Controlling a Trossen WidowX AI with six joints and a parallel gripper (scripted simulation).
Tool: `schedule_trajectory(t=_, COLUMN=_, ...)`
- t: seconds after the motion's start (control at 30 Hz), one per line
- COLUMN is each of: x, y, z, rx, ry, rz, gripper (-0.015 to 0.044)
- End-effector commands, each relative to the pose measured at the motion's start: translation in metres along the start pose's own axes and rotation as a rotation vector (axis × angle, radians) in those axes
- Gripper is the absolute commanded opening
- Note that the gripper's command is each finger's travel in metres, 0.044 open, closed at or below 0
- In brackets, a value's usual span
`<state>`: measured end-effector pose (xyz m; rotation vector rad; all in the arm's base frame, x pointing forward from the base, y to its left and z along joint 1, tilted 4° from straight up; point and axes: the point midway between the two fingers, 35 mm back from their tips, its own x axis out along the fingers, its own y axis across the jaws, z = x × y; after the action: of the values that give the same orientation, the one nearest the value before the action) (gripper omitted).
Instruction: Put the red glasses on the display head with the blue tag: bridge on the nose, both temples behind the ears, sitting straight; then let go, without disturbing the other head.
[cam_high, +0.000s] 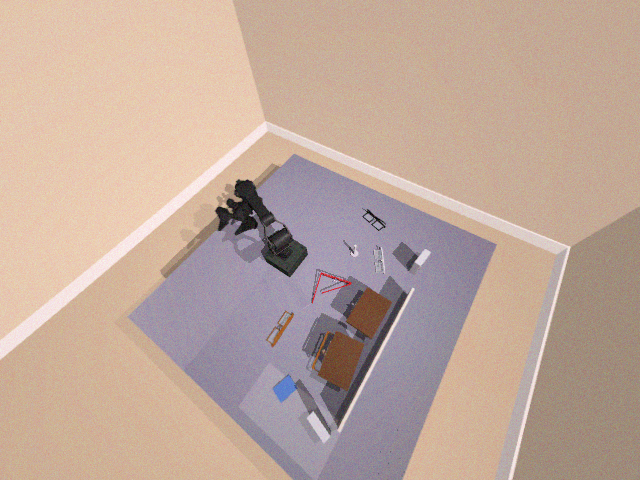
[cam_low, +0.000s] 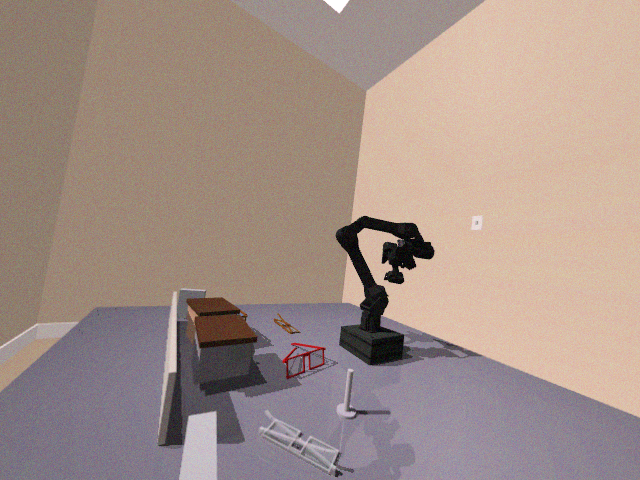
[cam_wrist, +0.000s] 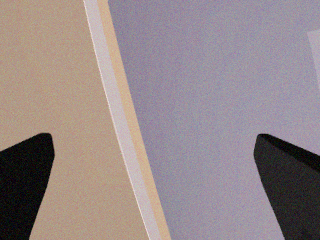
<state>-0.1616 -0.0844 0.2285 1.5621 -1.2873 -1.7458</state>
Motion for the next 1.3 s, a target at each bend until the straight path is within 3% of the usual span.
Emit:
schedule_trajectory(t=0.0, x=0.000, y=0.000, z=0.000, rx=0.000, ry=0.000, rz=0.000, gripper=0.0426)
schedule_trajectory(t=0.23, x=0.000, y=0.000, z=0.000, rx=0.000, ry=0.000, rz=0.000, gripper=0.0440)
schedule_trajectory(t=0.53, x=-0.031, y=-0.047, z=0.041, rx=0.156, ry=-0.229, rz=-0.121, gripper=0.0204)
schedule_trajectory(t=0.87, x=-0.117, y=-0.133, z=0.068, rx=0.439, ry=-0.609, rz=-0.273, gripper=0.0200)
schedule_trajectory(t=1.27, x=-0.197, y=-0.220, z=0.016, rx=0.852, ry=-0.933, rz=-0.389, gripper=0.0200)
